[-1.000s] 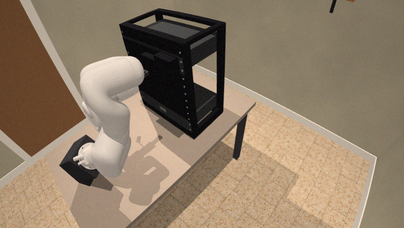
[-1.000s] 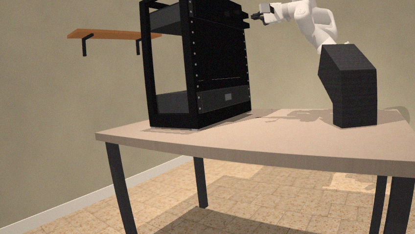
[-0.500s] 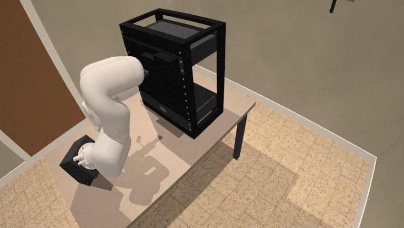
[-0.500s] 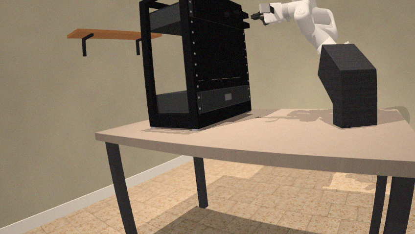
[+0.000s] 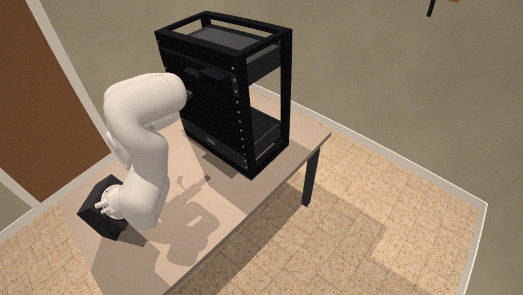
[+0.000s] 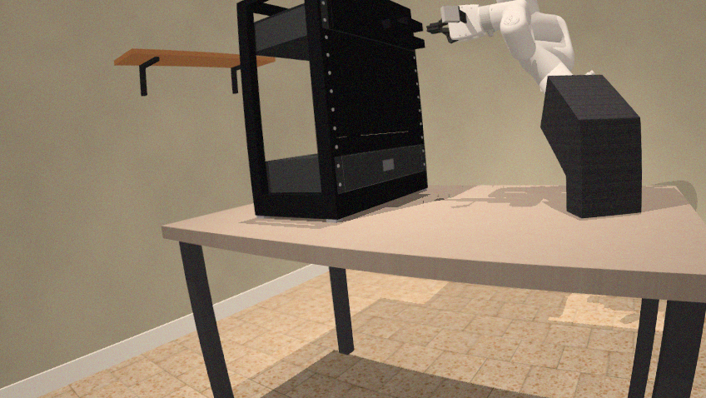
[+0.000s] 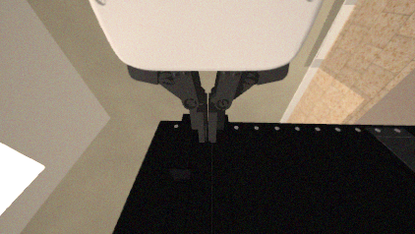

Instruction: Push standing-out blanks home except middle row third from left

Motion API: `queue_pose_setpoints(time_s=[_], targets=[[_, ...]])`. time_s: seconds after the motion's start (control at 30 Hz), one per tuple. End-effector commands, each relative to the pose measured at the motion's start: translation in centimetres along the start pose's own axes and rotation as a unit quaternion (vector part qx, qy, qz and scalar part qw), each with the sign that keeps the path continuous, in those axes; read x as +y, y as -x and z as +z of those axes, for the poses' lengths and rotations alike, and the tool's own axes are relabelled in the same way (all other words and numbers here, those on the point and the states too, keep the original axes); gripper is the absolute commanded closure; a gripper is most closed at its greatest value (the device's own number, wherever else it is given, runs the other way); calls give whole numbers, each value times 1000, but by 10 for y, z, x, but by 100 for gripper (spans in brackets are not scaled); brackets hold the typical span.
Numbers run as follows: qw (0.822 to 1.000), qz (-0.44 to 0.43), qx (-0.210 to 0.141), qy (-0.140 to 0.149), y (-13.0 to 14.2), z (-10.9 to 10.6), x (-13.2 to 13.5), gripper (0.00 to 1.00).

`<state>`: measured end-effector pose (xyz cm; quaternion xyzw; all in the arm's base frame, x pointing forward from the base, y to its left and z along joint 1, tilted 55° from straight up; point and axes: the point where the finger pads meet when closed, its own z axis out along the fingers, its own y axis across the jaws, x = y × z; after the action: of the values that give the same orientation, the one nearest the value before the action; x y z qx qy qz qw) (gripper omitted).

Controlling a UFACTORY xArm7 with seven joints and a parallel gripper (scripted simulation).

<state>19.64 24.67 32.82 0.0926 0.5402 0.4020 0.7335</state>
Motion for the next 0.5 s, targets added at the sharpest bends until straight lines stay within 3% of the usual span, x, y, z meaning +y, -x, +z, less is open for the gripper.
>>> queue_pose_setpoints(time_s=[0.0,0.17,0.4,0.47], targets=[[1000,2,2,3,40,0,-20,100],[1000,2,2,3,40,9,-20,100],[1000,2,2,3,40,44,-19,100],[1000,2,2,3,40,45,-19,100]])
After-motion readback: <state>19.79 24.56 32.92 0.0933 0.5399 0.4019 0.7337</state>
